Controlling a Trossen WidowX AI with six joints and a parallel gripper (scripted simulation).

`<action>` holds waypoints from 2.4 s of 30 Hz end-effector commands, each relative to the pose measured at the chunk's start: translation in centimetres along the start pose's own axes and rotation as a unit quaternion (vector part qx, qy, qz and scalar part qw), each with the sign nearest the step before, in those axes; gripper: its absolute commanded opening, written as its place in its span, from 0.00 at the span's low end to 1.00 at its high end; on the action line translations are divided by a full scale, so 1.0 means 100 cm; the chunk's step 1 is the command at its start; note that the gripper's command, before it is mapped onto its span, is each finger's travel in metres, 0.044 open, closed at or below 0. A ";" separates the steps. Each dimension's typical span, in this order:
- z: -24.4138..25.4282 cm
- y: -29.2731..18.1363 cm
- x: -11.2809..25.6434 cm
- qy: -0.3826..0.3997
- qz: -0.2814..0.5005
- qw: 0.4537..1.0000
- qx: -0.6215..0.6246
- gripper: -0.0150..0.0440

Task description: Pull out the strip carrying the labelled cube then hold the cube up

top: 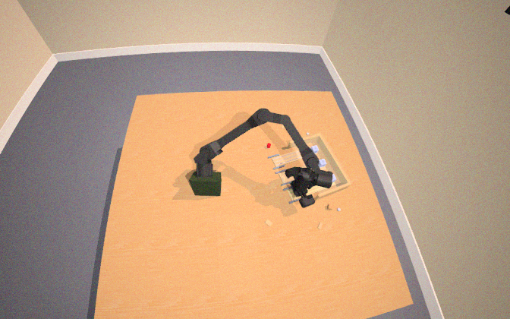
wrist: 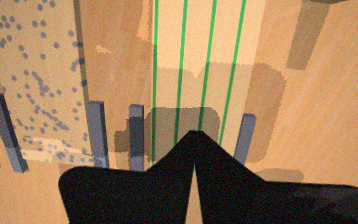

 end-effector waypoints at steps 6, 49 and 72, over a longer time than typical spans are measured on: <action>-0.003 -0.016 -0.005 0.002 0.007 1.000 -0.002 0.25; -0.014 -0.080 -0.007 0.001 0.008 1.000 -0.003 0.25; -0.020 -0.113 -0.006 0.001 0.009 1.000 -0.004 0.25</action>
Point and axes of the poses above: the point midway between the two fingers, 35 mm back from their tips, its own x axis back along the fingers, its own z axis across the jaws, y = z × x, the point moved 5 cm from there along x, back along the fingers, and after that the axes turned 10 degrees about -x, right-handed, at the moved point
